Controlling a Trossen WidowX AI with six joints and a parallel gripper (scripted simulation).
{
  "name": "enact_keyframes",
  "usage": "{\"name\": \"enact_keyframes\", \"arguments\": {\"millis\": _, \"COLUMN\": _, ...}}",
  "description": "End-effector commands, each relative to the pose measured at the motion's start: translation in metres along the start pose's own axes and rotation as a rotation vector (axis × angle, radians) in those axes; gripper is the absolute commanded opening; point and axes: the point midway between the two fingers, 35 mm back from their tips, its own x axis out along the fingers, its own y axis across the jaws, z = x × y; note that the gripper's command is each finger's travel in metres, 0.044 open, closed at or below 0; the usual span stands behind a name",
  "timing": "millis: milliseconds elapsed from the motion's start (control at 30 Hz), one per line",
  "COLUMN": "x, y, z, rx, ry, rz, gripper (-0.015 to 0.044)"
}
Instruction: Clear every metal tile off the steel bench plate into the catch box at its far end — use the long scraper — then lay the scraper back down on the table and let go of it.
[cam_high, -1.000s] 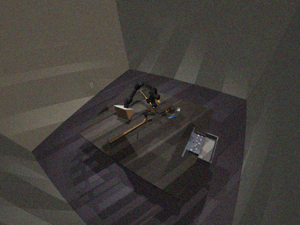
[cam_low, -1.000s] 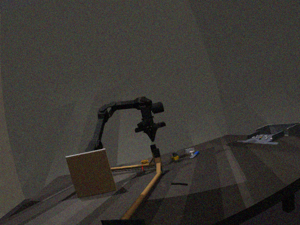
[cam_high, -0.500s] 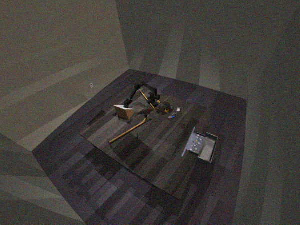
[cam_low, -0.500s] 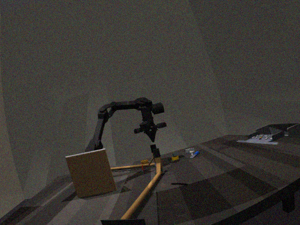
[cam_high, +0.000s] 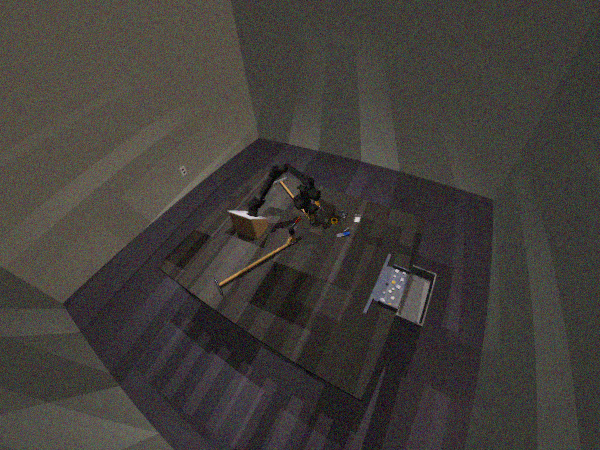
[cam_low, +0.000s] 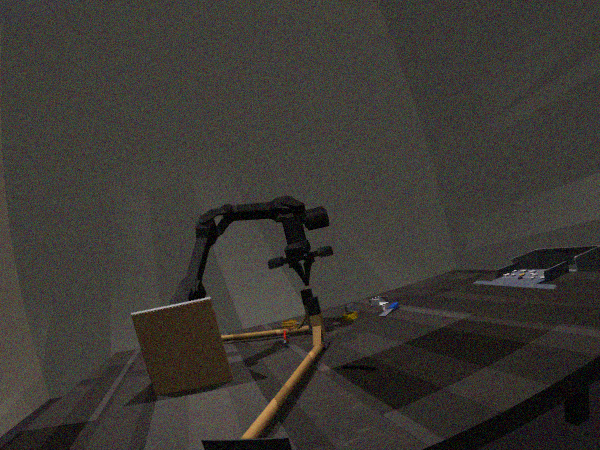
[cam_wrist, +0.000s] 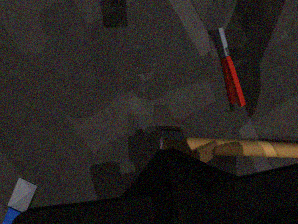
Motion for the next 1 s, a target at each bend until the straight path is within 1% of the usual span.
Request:
{"name": "enact_keyframes", "arguments": {"millis": 0, "x": 0.0008, "y": 0.0000, "z": -0.0007, "rx": -0.053, "ry": 0.005, "rz": 0.000, "gripper": 0.0000}}
{"name": "enact_keyframes", "arguments": {"millis": 967, "x": 0.0087, "y": 0.0006, "z": -0.0010, "rx": -0.507, "ry": 0.004, "rz": 0.001, "gripper": 0.0000}}
